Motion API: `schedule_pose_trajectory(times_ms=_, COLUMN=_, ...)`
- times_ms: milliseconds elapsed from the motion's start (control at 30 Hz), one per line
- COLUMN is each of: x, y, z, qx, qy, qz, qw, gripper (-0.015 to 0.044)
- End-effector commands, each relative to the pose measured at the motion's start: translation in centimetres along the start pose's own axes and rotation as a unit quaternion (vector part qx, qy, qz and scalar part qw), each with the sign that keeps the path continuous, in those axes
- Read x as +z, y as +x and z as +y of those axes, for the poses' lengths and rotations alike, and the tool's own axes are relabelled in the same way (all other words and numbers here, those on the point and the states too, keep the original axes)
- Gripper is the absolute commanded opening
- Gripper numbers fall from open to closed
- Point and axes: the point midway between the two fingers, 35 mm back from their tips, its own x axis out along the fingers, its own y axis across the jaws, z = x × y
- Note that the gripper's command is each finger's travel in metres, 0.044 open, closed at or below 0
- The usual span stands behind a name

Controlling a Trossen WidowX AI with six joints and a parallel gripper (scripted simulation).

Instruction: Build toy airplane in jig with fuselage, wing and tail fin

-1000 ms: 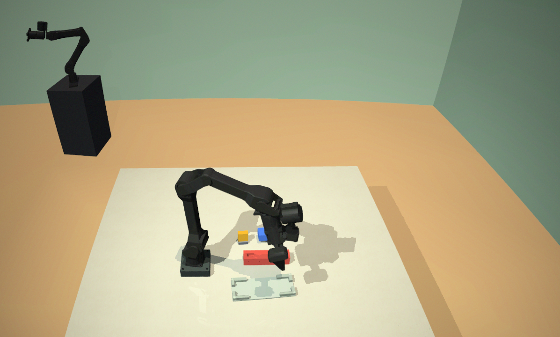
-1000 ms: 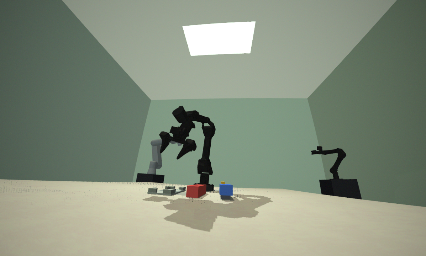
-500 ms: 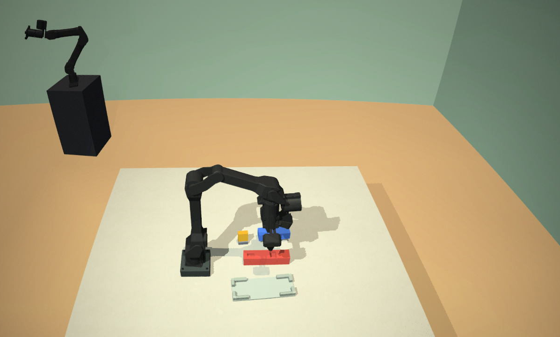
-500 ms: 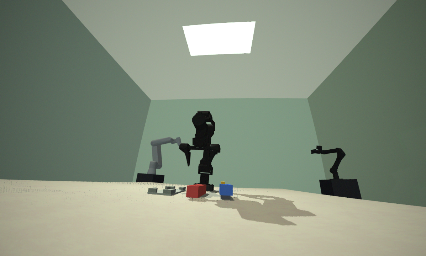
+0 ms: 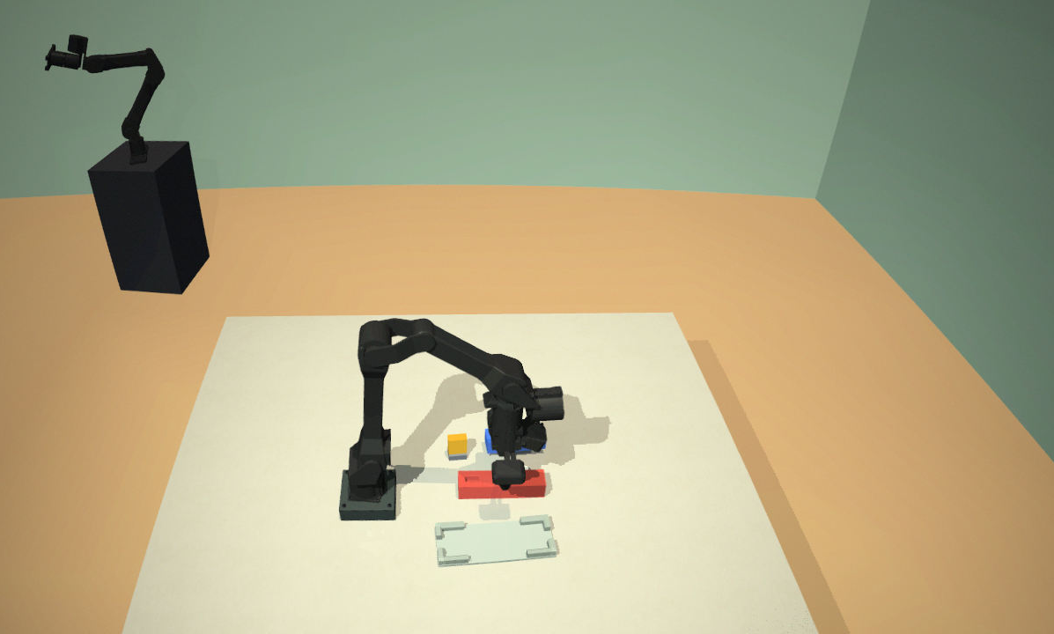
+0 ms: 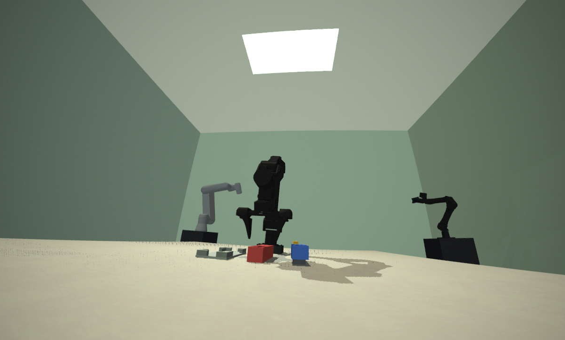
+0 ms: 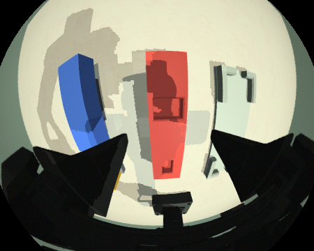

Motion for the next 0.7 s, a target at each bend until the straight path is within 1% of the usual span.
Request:
schedule_pose_trajectory(times_ms=0, x=-0.2, y=0.6, z=0.1, qx=0.002, qy=0.002, qz=0.003, qw=1.000, gripper=0.0440)
schedule_pose_trajectory(times_ms=667, x=-0.1, y=3.8, z=0.1, qx=0.002, qy=0.002, qz=0.003, qw=1.000, gripper=0.0440)
